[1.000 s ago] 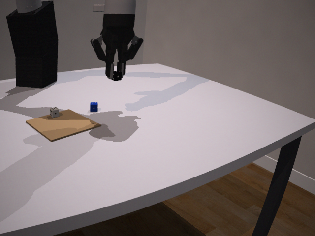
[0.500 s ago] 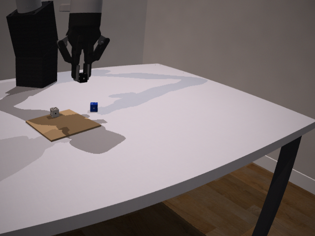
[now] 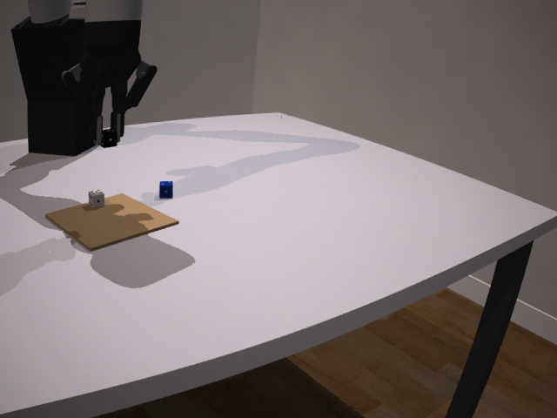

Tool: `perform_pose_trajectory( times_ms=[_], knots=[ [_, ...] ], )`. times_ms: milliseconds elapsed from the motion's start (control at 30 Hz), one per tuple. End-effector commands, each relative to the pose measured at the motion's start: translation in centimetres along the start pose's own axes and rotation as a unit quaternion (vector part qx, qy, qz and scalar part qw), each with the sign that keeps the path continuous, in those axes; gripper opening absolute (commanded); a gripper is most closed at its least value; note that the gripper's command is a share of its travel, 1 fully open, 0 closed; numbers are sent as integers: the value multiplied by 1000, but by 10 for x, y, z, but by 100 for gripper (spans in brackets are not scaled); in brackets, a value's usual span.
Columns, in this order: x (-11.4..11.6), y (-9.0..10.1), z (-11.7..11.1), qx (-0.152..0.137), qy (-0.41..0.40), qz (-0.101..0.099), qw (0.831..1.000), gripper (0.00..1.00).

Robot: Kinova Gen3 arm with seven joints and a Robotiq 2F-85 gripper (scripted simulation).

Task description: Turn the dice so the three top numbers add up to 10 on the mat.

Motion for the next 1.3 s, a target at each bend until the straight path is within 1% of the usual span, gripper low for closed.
perform_pose_trajectory(
  times_ms=[0,167,333,400,900,967,1133,1267],
  knots=[
    [-1,1,0,-1,3,3,1000,15],
    [-1,-2,0,-1,3,3,1000,15],
    [-1,-15,0,-1,3,3,1000,15],
    [-1,-15,0,-1,3,3,1000,15],
    [0,-81,0,-1,3,3,1000,15],
    [0,-81,0,-1,3,3,1000,15],
    [0,-93,0,-1,3,3,1000,15],
    [0,-95,0,-1,3,3,1000,15]
  ],
)
Point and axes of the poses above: the point where the finger pads meet when closed, its own y axis back along the fingers, its own x axis across the jaws, z = x × y, the point moved 9 cm from there along y, back along the fingers, and after that the axes turned 11 degrees about -y, right-handed, at the moved point
